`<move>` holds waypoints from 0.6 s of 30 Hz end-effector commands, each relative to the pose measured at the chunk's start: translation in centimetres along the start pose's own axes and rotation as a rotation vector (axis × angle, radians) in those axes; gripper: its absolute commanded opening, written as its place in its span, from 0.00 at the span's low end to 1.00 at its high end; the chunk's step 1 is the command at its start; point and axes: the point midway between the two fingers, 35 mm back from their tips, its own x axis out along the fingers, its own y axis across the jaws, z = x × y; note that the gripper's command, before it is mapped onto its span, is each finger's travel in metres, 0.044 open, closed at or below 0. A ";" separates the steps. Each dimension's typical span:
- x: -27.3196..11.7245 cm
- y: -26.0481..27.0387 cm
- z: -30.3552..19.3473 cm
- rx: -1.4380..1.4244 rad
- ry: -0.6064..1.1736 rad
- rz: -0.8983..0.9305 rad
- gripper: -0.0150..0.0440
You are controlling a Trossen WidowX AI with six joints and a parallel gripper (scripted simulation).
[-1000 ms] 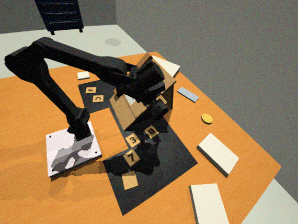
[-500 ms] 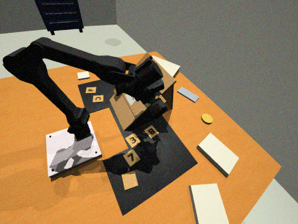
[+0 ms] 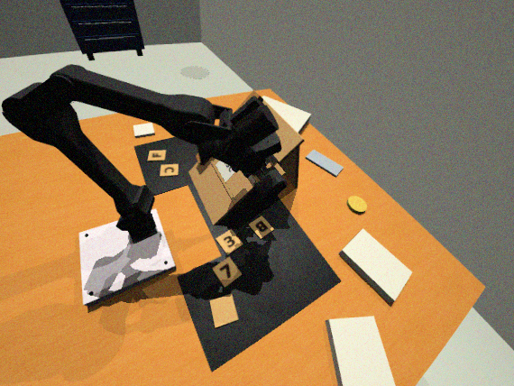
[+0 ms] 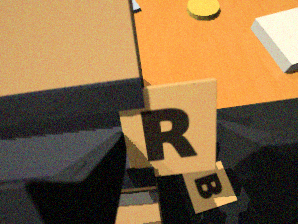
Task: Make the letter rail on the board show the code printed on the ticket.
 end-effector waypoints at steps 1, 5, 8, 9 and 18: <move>0.0 0.2 0.0 0.003 0.000 -0.005 0.25; 0.0 0.4 0.0 0.003 0.000 -0.005 0.25; 0.0 0.5 0.0 0.003 0.000 -0.004 0.25; 0.0 0.6 0.0 0.003 0.000 -0.004 0.25; 0.0 1.0 0.0 0.004 0.000 -0.004 0.25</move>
